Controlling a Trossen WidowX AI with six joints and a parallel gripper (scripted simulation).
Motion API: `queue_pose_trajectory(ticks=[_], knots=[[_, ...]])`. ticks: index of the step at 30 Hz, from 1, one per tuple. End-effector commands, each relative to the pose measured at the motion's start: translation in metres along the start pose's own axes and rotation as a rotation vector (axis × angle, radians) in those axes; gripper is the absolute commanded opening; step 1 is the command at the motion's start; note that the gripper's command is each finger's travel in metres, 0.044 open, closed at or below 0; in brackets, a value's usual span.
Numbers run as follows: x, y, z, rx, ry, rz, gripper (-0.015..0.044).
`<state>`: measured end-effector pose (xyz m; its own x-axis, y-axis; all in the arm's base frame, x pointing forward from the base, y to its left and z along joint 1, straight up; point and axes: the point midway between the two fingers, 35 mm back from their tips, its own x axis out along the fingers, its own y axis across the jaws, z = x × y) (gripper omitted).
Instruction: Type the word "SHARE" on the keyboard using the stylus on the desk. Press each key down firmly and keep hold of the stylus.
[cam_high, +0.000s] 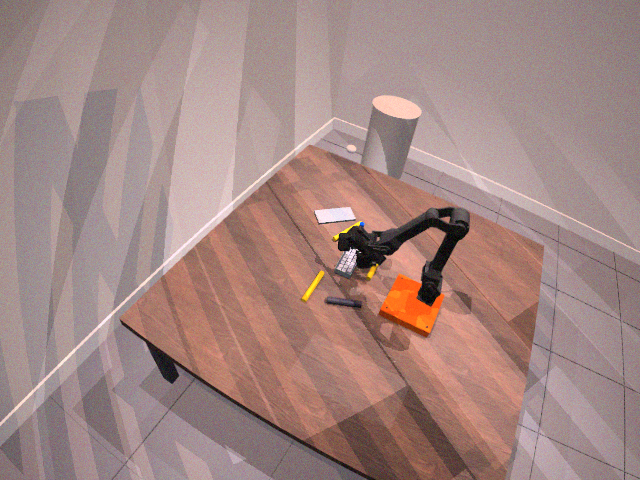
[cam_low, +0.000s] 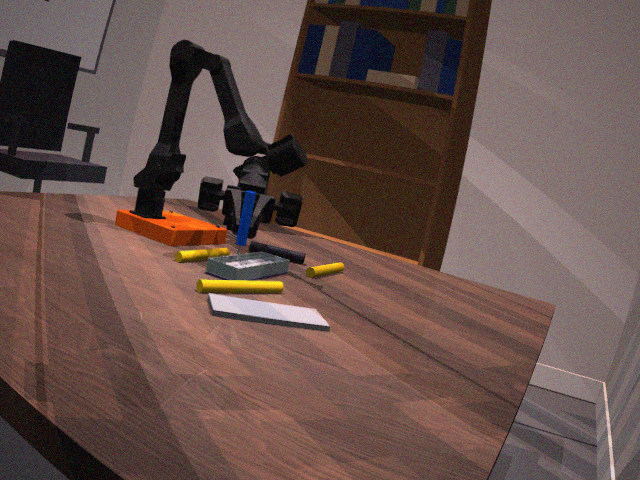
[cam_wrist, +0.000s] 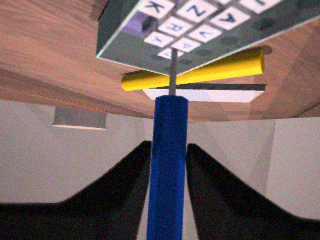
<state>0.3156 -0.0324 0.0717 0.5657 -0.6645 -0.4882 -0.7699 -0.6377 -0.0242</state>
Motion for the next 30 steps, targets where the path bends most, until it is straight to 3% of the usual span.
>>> queue_pose_trajectory(ticks=[1, 30], knots=[[0.0012, -0.0002, 0.0026, -0.005, -0.004, -0.002, 0.0081], [0.0047, -0.0001, 0.0088, -0.005, -0.004, -0.001, 0.0081]])
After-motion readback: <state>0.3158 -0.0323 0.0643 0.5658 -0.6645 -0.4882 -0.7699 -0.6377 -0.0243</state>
